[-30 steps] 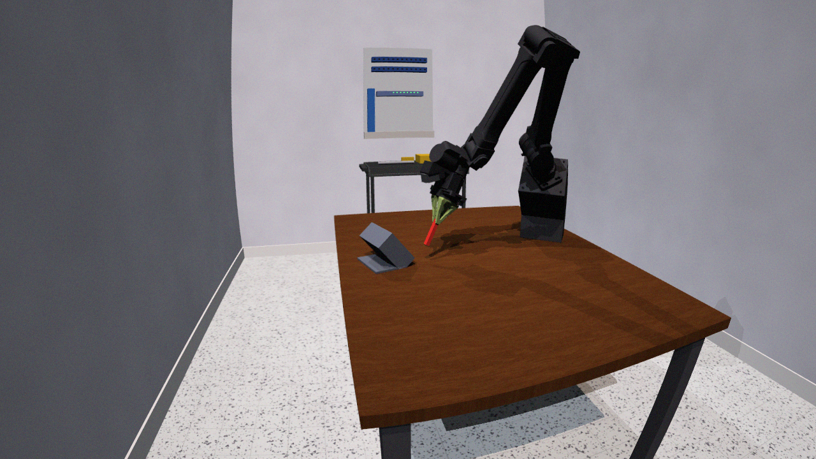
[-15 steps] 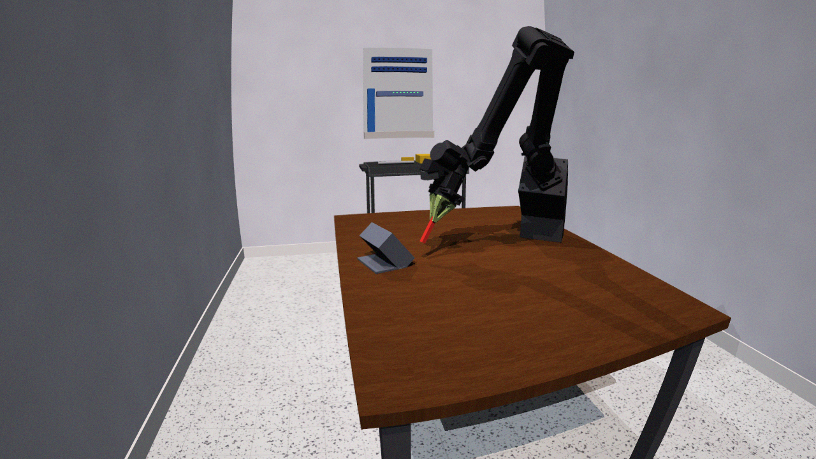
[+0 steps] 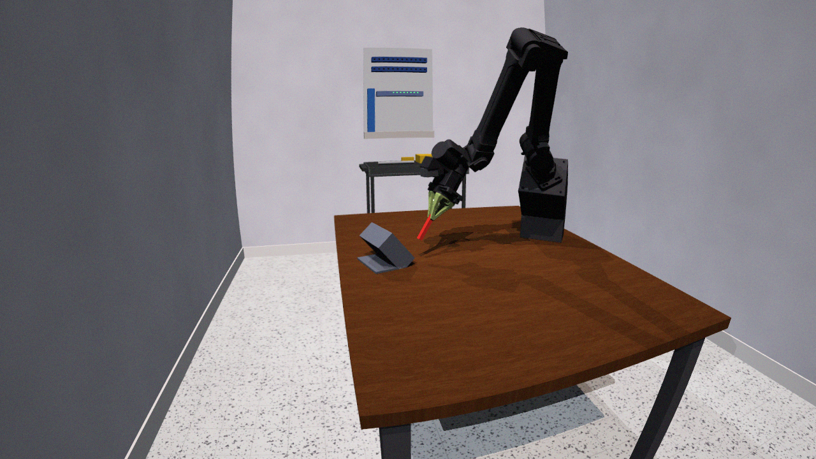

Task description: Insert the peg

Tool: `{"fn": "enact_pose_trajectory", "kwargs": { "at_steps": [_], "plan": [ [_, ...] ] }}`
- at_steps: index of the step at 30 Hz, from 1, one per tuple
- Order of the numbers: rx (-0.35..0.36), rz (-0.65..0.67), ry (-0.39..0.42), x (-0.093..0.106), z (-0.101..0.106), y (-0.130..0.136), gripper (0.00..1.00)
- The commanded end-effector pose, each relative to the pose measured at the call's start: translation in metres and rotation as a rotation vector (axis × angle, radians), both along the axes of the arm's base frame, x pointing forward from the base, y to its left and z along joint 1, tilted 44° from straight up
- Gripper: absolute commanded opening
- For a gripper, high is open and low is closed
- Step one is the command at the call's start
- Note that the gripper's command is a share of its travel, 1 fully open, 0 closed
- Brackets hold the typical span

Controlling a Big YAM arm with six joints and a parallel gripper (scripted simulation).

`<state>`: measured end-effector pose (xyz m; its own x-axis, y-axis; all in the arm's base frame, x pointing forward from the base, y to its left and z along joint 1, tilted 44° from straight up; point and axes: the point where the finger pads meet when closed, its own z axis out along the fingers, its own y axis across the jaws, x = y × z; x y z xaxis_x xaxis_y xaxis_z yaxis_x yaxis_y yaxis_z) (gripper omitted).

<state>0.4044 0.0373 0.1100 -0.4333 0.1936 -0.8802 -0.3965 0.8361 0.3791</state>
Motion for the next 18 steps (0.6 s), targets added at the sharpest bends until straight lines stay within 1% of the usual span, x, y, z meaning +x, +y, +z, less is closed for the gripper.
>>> {"fn": "enact_pose_trajectory", "kwargs": {
  "at_steps": [1,6,7,9,11,18],
  "plan": [
    [0.016,-0.021,-0.015,0.002,0.002,-0.008,0.0],
    [0.022,-0.027,-0.023,0.002,0.001,-0.01,0.0],
    [0.021,-0.014,-0.041,0.004,0.007,-0.005,0.0],
    [0.027,-0.032,-0.038,0.004,0.003,-0.013,0.0],
    [0.033,-0.036,-0.038,0.001,0.001,-0.014,0.0],
    [0.045,-0.046,-0.064,0.002,0.002,-0.02,0.0]
  ]
}}
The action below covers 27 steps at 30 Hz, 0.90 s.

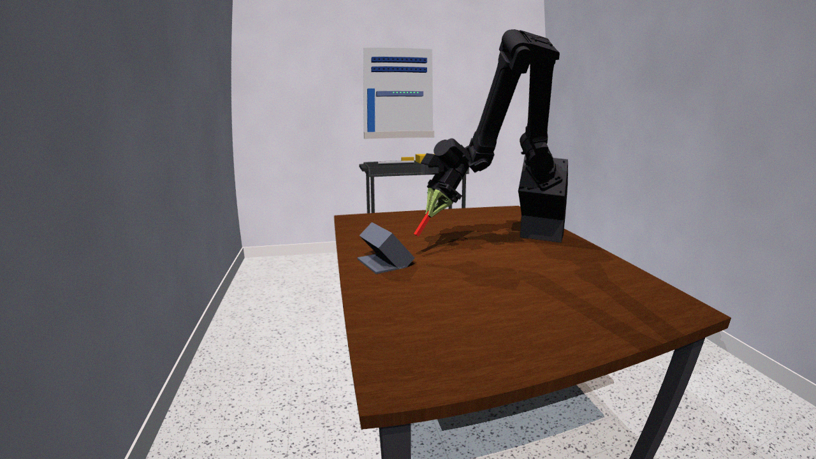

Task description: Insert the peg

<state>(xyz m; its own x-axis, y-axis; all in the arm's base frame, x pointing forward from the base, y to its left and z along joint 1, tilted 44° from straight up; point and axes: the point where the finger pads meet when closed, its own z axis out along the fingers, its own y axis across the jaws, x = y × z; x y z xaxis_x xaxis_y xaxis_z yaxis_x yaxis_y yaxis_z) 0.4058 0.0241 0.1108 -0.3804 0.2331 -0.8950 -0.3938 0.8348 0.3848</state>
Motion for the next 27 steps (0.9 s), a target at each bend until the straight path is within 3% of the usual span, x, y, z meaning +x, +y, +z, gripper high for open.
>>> {"fn": "enact_pose_trajectory", "kwargs": {
  "at_steps": [1,27],
  "plan": [
    [0.016,-0.021,-0.012,0.0,0.001,-0.008,0.0],
    [0.052,-0.052,-0.082,-0.005,0.002,-0.024,0.0]
  ]
}}
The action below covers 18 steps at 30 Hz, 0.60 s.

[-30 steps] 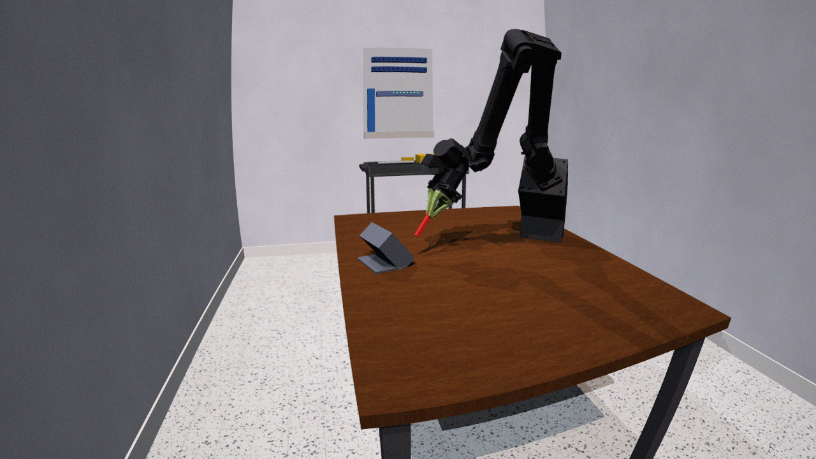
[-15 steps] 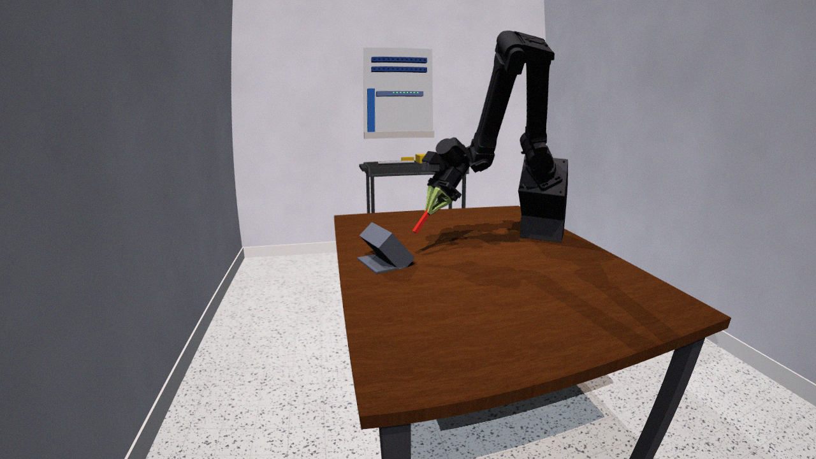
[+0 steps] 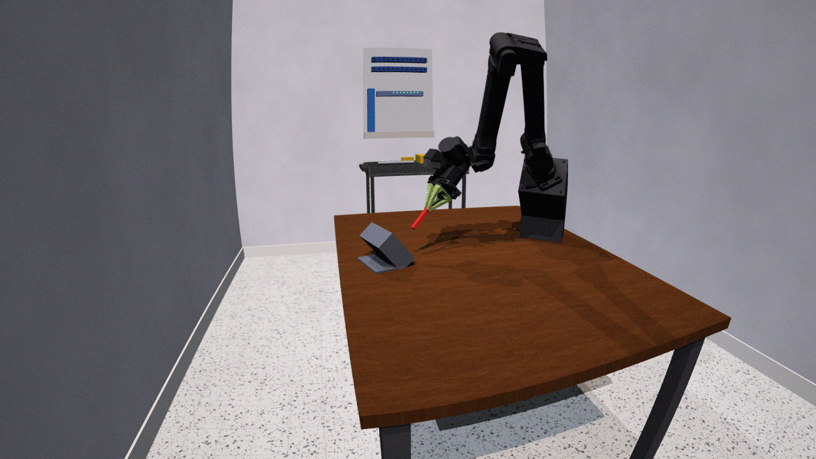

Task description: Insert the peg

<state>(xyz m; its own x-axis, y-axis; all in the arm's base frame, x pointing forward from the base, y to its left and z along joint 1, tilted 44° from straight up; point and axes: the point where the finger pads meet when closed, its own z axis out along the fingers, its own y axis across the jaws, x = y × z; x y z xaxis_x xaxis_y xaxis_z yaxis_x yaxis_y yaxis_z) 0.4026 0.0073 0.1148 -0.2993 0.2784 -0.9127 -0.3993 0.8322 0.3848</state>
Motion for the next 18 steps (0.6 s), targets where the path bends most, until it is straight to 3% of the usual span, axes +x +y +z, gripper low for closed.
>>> {"fn": "enact_pose_trajectory", "kwargs": {
  "at_steps": [1,18],
  "plan": [
    [0.016,-0.022,-0.004,-0.003,-0.002,-0.008,0.0],
    [0.036,-0.04,-0.052,-0.008,0.001,-0.019,0.0]
  ]
}}
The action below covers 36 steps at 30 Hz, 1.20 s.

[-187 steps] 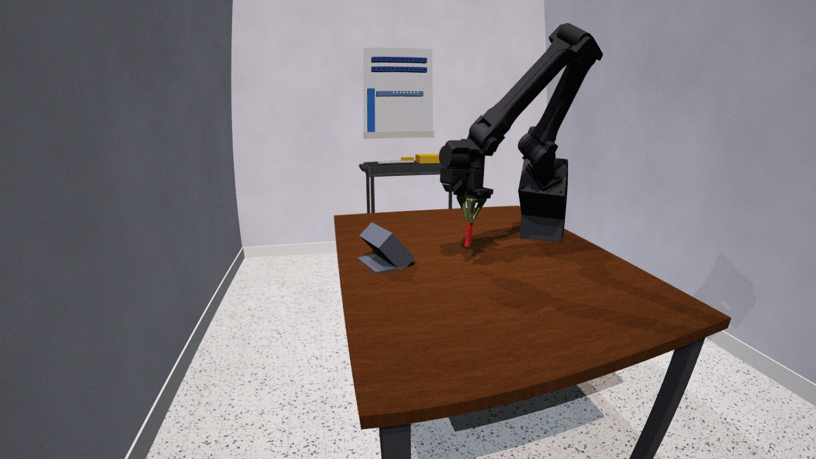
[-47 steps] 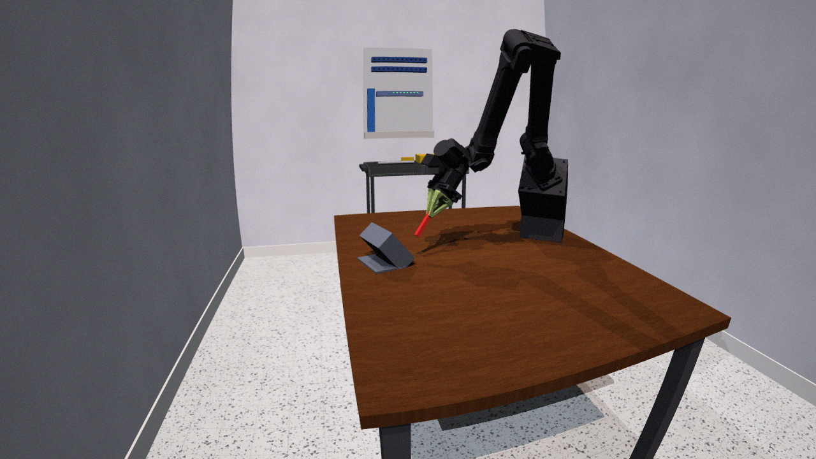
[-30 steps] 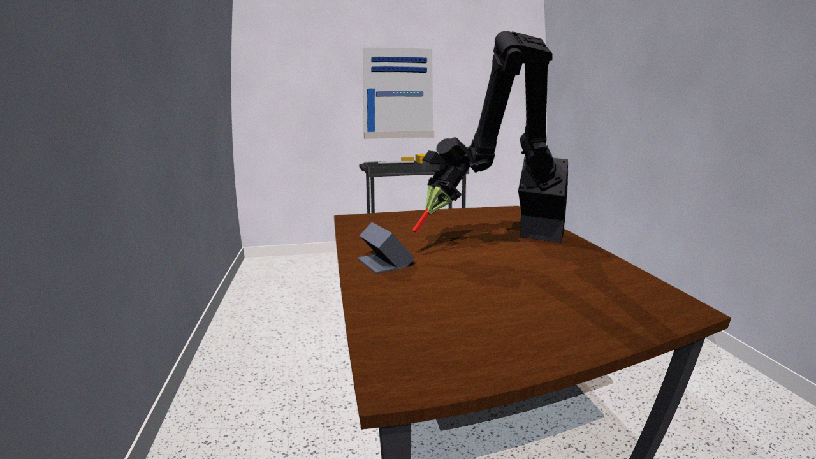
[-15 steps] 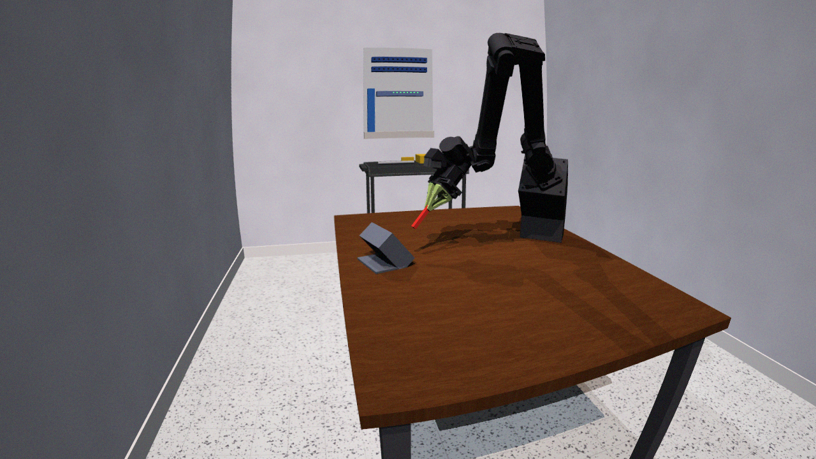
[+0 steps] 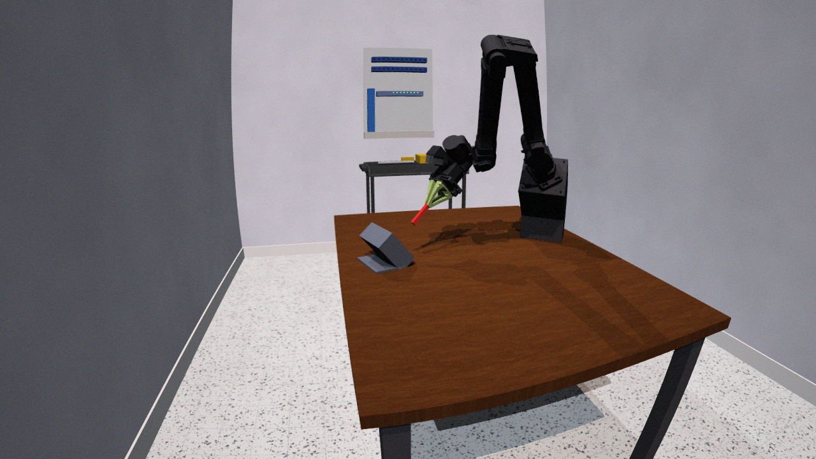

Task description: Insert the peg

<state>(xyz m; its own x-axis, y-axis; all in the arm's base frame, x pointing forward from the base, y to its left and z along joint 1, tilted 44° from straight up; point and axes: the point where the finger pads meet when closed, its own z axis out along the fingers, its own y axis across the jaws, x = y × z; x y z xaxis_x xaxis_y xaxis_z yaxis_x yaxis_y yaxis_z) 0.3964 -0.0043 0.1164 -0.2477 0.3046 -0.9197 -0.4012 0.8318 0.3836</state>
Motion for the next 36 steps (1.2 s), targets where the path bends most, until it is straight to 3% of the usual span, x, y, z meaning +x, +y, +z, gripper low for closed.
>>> {"fn": "enact_pose_trajectory", "kwargs": {
  "at_steps": [1,16,36],
  "plan": [
    [0.014,-0.02,-0.008,-0.002,0.0,-0.008,0.0],
    [0.029,-0.033,-0.046,-0.01,0.001,-0.015,0.0],
    [0.019,-0.021,-0.062,0.015,0.005,0.0,0.0]
  ]
}}
